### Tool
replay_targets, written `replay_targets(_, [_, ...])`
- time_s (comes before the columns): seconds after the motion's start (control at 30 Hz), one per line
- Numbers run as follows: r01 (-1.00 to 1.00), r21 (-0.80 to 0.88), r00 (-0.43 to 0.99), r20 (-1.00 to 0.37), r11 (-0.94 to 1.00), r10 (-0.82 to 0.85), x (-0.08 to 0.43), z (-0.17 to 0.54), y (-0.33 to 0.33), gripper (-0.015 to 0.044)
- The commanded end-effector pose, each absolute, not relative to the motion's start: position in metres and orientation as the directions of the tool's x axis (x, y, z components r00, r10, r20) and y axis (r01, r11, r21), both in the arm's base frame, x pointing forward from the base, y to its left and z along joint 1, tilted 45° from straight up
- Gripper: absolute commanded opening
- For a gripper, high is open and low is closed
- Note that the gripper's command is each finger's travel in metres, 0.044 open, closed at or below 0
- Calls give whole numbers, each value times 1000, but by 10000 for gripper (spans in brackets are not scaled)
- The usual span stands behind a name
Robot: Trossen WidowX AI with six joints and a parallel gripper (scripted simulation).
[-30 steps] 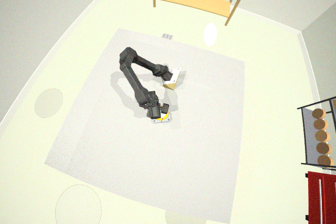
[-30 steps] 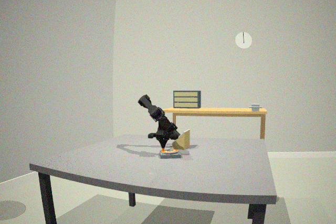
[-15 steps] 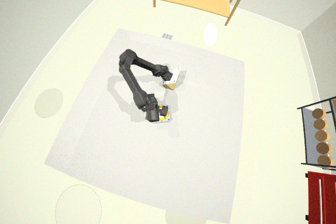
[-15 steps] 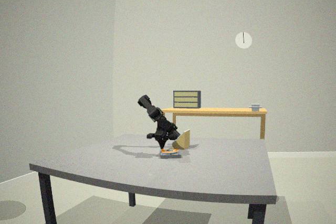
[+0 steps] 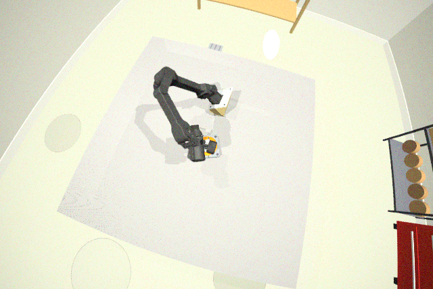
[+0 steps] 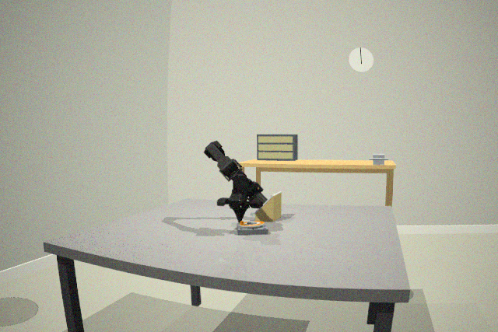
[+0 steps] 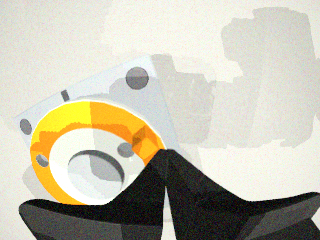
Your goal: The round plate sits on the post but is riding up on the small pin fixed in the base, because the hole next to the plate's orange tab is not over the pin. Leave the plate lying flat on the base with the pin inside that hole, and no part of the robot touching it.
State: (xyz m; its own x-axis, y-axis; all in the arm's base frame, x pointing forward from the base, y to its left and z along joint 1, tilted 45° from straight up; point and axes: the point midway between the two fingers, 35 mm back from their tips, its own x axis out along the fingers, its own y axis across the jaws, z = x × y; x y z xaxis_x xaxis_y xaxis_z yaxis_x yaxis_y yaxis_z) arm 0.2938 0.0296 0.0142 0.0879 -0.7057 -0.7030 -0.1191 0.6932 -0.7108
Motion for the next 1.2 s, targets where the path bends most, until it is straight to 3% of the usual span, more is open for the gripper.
replay_targets(0.0, [-119,-708,90,-706,696,-702,299,12,33,0])
replay_targets(1.17, [-118,-706,91,-708,698,-701,317,-11,66,0])
